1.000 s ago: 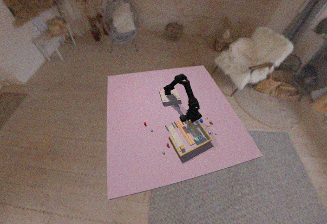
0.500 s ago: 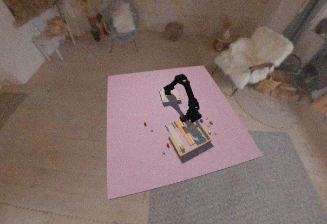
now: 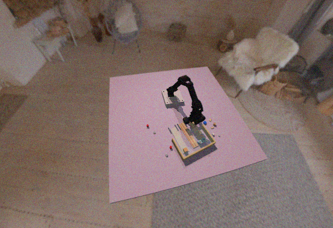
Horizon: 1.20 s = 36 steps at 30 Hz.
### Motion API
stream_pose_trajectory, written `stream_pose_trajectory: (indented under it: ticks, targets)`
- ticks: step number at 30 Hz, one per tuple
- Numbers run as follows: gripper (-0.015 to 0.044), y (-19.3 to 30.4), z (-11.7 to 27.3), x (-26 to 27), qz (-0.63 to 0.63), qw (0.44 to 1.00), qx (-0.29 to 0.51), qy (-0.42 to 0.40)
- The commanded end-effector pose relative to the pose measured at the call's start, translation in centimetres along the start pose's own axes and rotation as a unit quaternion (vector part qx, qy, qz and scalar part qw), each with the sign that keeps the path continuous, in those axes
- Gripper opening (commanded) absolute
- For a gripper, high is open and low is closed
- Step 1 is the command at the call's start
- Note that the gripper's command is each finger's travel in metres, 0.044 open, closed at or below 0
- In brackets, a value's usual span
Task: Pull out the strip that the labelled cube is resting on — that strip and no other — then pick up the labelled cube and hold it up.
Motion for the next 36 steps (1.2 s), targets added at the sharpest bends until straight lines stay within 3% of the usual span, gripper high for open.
stream_pose_trajectory:
  ticks: [1, 36]
  targets:
    - [0.0000, 0.0, -0.1, 0.0, -0.001, 1.000, -0.001, -0.001]
    - [0.0000, 2.7, -0.4, -0.3, -0.001, 1.000, 0.000, -0.001]
Point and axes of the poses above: the point midway between the two fingers, 35 mm back from their tips, its own z axis back along the fingers, its own x axis across the jaws, y = z × x, the point moved 10 cm from there along z, back along the fingers, and after that the axes turned 7 degrees about -z, right-handed, at the moved point
